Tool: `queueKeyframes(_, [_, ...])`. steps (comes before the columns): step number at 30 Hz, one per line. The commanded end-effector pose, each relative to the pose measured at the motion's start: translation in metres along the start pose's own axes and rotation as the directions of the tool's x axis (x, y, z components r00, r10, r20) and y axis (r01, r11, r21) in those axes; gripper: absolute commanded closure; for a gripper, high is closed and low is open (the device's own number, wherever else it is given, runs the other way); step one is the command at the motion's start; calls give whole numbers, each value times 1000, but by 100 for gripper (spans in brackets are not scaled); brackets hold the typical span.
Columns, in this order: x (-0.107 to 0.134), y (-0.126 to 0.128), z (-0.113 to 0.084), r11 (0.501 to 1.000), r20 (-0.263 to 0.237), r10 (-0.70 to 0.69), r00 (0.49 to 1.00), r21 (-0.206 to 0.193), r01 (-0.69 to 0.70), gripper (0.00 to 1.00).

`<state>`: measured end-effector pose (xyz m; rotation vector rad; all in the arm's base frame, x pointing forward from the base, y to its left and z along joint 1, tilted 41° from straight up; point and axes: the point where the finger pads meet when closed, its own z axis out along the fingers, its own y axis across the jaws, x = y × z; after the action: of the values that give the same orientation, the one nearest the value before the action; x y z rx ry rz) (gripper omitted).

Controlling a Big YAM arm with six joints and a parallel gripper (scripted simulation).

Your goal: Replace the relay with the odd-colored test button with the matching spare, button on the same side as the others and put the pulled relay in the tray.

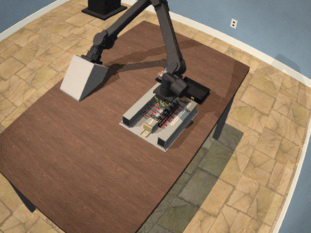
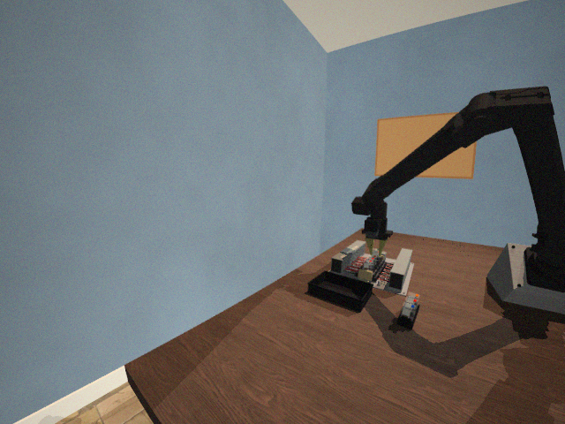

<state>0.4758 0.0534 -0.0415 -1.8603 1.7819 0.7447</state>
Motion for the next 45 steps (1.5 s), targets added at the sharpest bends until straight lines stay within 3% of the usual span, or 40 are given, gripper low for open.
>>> queueKeyframes(1, [-1,-17,-30,998,-9,-16,1000,59,16,100])
queueKeyframes(32, [0,-18,-33,998,-9,-16,1000,62,16,100])
queueKeyframes(45, [-2,-21,-79,996,-17,-27,999,84,29,100])
